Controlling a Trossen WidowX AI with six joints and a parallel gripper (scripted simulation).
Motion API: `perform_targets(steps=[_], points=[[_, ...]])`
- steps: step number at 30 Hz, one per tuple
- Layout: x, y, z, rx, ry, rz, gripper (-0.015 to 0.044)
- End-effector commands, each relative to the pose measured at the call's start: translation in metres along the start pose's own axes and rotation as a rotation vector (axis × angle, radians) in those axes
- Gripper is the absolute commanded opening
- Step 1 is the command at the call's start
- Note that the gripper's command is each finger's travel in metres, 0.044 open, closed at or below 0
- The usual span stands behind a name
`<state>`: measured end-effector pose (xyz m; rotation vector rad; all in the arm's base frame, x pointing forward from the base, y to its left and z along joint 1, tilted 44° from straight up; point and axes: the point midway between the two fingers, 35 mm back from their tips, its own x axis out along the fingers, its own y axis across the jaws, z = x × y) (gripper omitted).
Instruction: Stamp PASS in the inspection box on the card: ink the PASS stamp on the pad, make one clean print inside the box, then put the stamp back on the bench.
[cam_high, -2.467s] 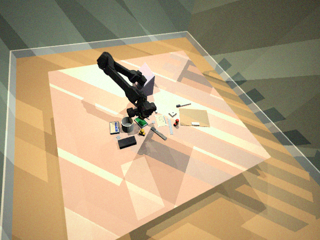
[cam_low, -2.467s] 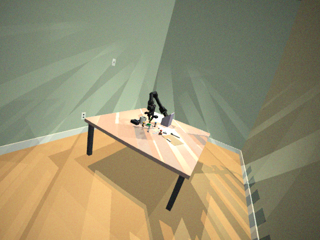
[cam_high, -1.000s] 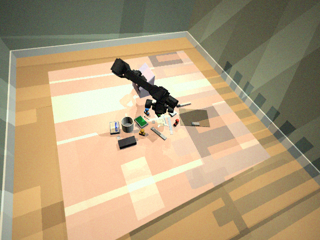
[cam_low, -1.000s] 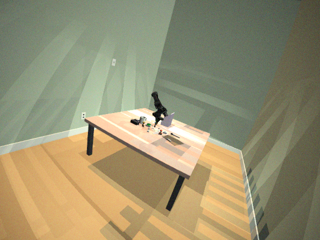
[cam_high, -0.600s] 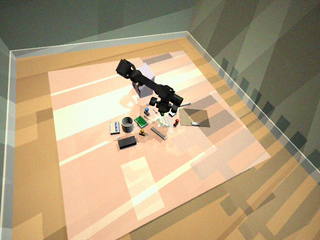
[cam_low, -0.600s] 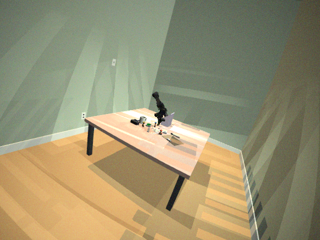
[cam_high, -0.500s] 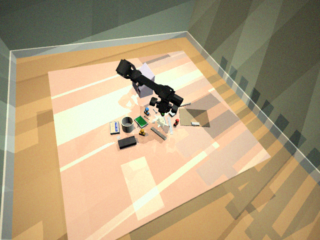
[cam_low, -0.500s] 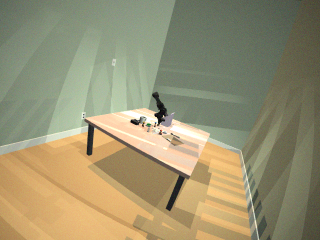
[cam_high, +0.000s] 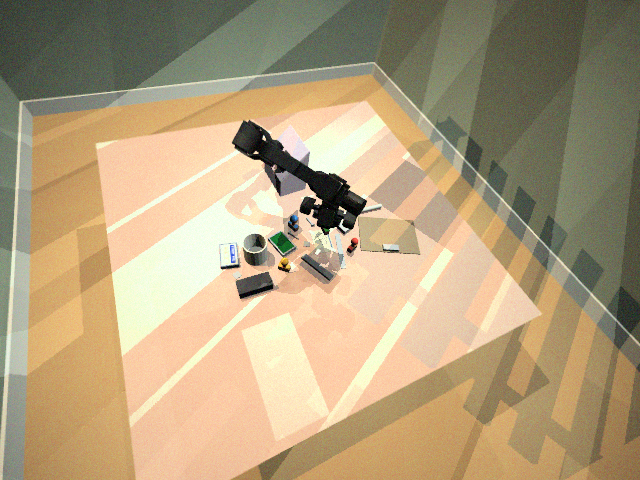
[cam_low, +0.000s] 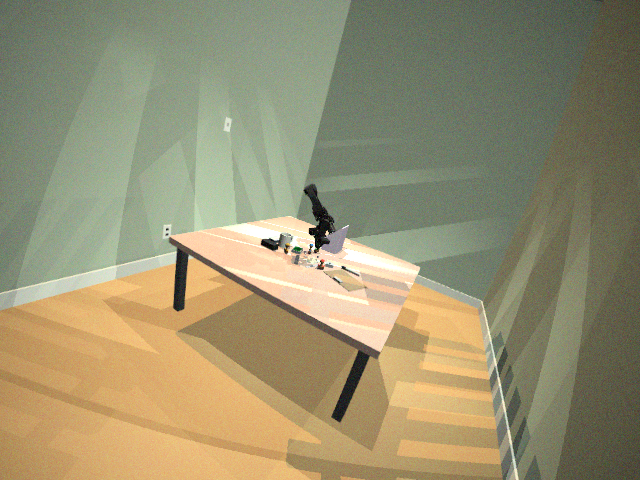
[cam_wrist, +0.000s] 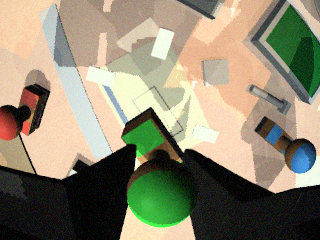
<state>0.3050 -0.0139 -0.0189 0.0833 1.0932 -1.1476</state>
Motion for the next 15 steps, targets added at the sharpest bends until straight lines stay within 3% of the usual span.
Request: perform_targets(steps=[1,15], points=[[0.0032,-0.001,-0.0009,-0.006,-0.002,-0.003,0.0],[0.0125,-0.0006,-0.0008,-0.005,-0.003,-0.003,0.0]])
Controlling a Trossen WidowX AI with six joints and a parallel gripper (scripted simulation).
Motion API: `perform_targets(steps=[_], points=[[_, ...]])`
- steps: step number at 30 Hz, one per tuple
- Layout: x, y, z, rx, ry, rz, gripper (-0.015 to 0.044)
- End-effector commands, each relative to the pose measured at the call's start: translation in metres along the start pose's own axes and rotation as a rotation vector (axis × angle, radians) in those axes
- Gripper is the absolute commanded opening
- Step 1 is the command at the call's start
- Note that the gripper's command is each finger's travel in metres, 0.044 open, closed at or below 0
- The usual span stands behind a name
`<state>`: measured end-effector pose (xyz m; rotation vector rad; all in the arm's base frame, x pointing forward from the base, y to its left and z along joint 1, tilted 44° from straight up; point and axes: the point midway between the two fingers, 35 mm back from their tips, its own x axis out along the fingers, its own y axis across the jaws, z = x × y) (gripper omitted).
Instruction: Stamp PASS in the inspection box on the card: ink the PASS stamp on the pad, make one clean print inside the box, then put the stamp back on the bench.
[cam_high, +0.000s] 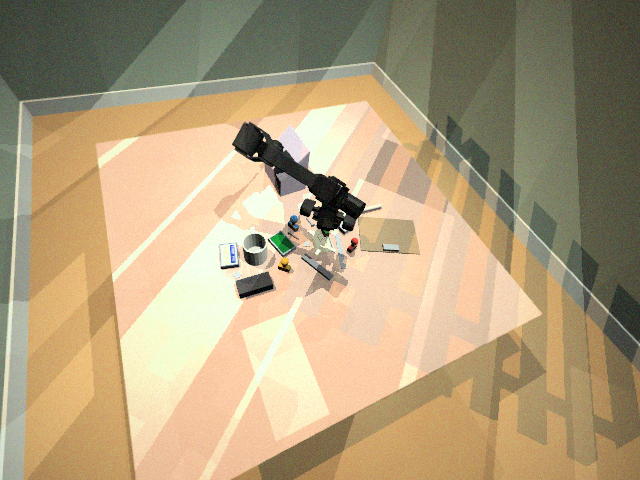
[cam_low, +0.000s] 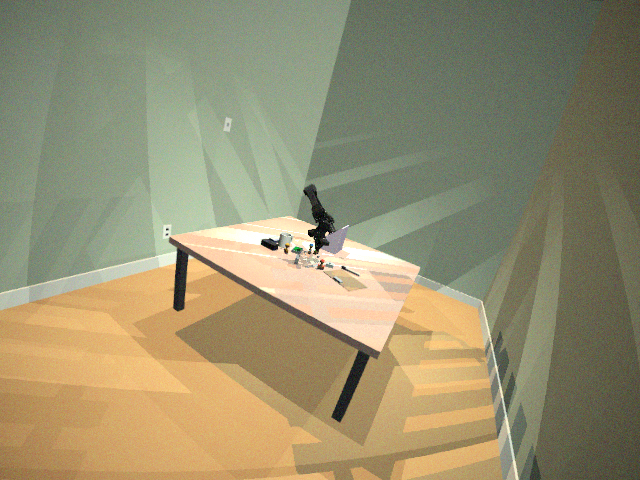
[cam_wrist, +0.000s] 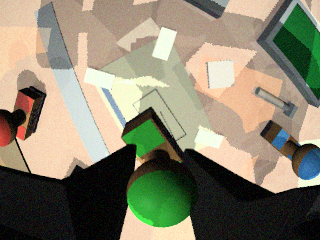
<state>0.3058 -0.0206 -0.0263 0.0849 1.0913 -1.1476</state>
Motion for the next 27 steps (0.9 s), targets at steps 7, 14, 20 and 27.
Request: perform_targets(steps=[7,14,20,27], points=[[0.007,-0.001,-0.001,-0.007,-0.002,-0.004,0.0],[0.012,-0.001,-0.001,-0.006,-0.002,-0.004,0.0],[0.016,-0.001,-0.001,-0.006,-0.003,-0.004,0.0],[0.021,-0.002,-0.001,-0.005,-0.003,-0.005,0.0]])
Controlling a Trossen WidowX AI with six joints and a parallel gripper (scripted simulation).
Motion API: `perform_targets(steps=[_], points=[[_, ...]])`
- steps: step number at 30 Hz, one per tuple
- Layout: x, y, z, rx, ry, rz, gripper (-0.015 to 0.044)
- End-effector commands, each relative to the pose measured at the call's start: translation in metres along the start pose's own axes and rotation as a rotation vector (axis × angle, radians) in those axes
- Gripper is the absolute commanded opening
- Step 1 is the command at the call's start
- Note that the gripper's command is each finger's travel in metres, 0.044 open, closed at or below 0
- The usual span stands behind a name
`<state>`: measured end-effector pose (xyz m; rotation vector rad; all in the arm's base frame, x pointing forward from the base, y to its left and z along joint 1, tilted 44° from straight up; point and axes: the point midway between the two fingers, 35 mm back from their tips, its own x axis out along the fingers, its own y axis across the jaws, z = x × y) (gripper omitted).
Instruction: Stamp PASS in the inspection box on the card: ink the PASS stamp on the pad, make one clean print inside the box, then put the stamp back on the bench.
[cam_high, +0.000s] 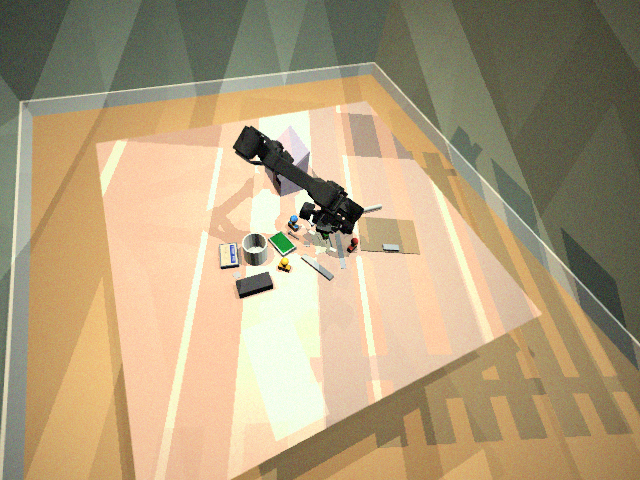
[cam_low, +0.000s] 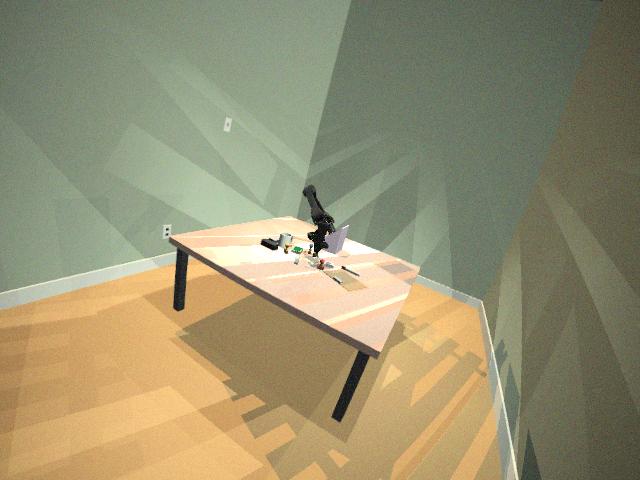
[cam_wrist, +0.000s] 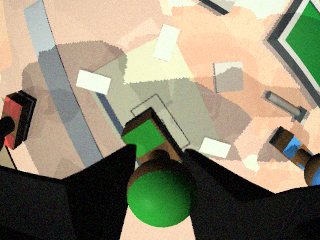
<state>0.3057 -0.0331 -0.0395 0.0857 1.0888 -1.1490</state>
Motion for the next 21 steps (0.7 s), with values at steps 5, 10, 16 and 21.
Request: perform_targets(steps=[5,10,16,21], points=[[0.006,-0.002,-0.001,-0.007,-0.002,-0.005,0.0],[0.009,-0.002,-0.001,-0.006,-0.002,-0.005,0.0],[0.013,-0.002,-0.002,-0.006,-0.003,-0.005,0.0],[0.016,-0.003,-0.002,-0.006,-0.003,-0.006,0.0]])
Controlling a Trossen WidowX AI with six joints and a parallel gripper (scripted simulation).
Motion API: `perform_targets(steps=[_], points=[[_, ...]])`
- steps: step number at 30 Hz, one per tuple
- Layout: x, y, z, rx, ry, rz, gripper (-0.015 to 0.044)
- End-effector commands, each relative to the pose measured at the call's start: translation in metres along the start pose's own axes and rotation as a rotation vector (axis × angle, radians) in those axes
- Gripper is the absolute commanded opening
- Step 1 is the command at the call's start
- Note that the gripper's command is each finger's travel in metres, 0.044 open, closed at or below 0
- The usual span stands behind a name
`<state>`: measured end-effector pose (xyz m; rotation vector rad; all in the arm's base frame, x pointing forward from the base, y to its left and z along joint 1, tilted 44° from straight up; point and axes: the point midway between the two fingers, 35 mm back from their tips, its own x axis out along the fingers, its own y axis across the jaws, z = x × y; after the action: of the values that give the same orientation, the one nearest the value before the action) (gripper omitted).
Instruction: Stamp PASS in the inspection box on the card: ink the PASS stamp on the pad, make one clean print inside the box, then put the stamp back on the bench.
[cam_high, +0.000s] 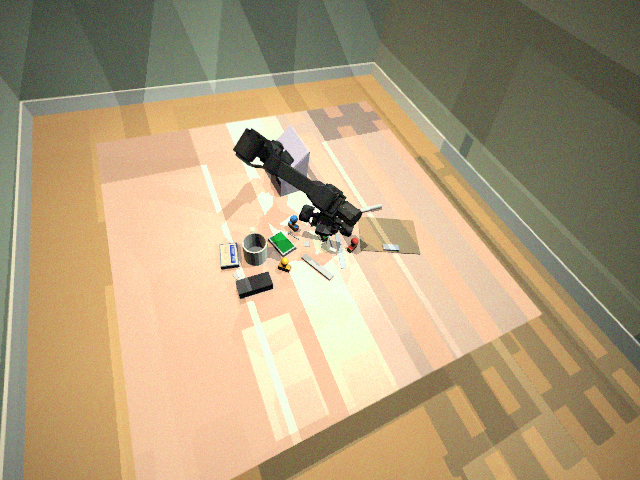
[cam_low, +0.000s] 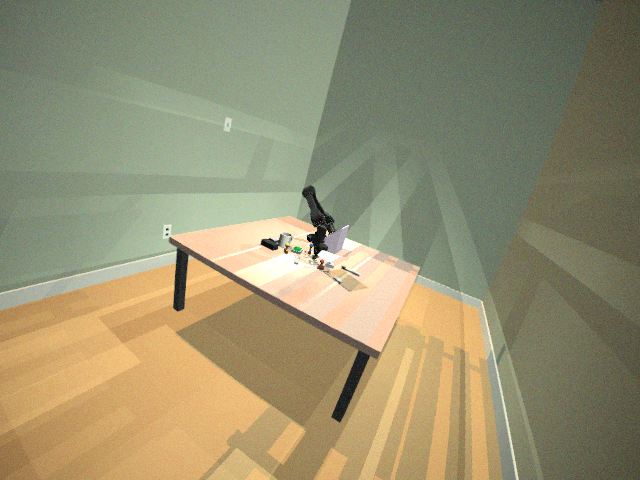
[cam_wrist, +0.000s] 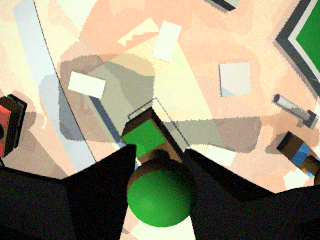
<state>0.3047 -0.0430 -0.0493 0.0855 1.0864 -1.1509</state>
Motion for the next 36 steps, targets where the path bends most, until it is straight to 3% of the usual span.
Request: perform_targets(steps=[1,36], points=[[0.003,-0.002,-0.002,-0.007,-0.002,-0.005,0.0],[0.015,-0.003,-0.002,-0.003,-0.003,-0.006,0.0]])
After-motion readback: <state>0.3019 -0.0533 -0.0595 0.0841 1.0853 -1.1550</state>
